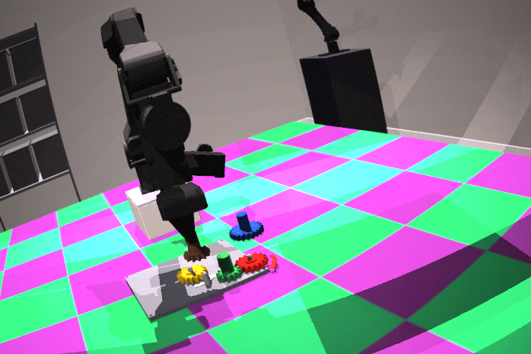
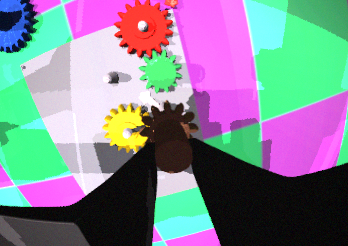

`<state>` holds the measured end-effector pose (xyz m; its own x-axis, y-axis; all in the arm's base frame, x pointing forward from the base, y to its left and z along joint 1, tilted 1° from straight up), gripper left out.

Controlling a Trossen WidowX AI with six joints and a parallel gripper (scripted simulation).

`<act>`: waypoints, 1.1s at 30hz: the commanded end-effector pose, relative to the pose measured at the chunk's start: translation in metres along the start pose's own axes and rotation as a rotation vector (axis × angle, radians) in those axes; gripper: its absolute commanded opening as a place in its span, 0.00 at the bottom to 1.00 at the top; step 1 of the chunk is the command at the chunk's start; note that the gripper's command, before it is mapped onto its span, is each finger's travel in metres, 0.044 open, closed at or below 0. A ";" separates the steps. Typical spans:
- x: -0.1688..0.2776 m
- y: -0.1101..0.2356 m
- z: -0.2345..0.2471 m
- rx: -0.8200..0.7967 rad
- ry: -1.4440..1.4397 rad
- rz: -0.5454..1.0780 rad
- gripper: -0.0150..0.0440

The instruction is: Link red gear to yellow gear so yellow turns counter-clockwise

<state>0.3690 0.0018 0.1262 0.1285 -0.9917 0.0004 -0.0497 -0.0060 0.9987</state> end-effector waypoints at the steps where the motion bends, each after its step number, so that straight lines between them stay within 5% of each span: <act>1: 0.000 0.000 0.000 -0.001 0.044 -0.004 0.25; 22: 0.000 -0.018 0.000 -0.001 0.350 -0.004 0.25; 33: 0.000 -0.032 0.000 -0.001 0.242 -0.004 0.25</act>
<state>0.3711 0.0018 0.1006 0.4092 -0.9123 0.0153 -0.0518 -0.0065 0.9986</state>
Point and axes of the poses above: the point midway between the two fingers, 35 mm back from their tips, its own y axis back along the fingers, its own z axis across the jaws, x = y × z, the point moved 7 cm from there along y, back along the fingers, and after that the axes turned 12 degrees about y, right-handed, at the moved point
